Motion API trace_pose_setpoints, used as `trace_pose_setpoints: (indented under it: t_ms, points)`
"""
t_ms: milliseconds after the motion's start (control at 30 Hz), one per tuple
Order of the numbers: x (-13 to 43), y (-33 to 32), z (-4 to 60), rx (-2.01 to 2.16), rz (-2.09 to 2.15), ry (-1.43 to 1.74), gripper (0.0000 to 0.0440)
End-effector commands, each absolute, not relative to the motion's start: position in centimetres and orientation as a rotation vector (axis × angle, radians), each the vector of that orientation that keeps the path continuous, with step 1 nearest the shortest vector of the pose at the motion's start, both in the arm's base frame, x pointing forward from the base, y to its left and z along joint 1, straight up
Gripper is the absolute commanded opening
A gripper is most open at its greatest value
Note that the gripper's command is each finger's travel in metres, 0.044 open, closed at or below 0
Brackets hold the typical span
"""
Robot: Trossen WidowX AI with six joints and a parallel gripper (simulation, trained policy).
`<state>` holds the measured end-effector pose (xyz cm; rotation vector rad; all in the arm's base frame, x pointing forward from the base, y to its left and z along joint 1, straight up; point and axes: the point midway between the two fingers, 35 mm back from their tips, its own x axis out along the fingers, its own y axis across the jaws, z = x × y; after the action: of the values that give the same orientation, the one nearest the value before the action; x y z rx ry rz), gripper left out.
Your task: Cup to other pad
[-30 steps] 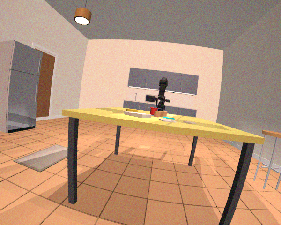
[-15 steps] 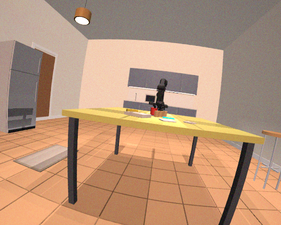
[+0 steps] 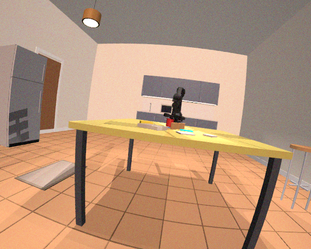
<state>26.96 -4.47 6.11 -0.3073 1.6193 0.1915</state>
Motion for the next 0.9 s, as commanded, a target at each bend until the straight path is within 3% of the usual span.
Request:
trace_pose_setpoints:
  t_ms: [0, 867]
  points:
    - [27.5, -4.5, 6.9, -0.327, 0.215, 1.597, 0.0000]
    - [31.9, -0.3, 11.0, -0.422, 0.307, 1.457, 0.0000]
